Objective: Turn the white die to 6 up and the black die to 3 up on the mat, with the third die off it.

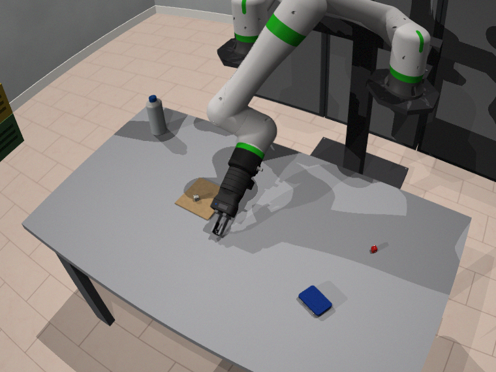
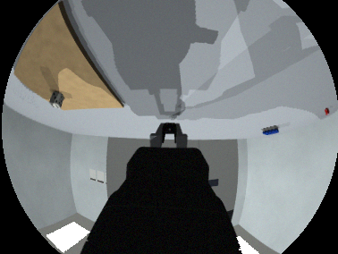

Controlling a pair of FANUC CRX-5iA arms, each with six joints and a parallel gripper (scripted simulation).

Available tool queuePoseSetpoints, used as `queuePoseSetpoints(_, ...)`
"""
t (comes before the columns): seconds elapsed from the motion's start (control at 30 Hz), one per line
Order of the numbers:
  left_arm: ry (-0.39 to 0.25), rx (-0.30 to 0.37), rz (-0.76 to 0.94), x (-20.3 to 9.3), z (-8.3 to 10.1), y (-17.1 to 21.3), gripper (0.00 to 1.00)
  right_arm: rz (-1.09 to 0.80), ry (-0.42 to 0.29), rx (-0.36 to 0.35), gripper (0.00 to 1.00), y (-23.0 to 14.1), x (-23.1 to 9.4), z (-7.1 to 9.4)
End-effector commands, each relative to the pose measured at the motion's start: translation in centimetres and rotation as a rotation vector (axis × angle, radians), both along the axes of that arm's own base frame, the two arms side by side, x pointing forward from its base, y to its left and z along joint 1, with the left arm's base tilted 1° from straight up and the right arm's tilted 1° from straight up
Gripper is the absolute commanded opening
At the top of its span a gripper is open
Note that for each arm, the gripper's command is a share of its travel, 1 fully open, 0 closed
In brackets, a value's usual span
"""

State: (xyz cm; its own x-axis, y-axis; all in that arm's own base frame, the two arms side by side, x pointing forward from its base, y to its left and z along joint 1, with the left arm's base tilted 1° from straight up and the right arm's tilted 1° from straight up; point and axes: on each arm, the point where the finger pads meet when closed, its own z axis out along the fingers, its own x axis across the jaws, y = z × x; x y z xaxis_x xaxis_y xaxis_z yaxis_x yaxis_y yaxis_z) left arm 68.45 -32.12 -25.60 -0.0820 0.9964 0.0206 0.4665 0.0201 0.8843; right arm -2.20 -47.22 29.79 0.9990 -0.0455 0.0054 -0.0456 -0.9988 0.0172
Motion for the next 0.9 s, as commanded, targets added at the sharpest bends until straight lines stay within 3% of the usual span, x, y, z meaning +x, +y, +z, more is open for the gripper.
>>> queuePoseSetpoints(0.0,-0.002,-0.001,0.000,0.1,0.1,-0.1,0.34,0.000,0.000,-0.002,1.00,0.0,0.0,0.1)
queuePoseSetpoints(0.87,-0.002,-0.001,0.000,0.1,-1.0,0.0,0.34,0.000,0.000,-0.002,1.00,0.0,0.0,0.1)
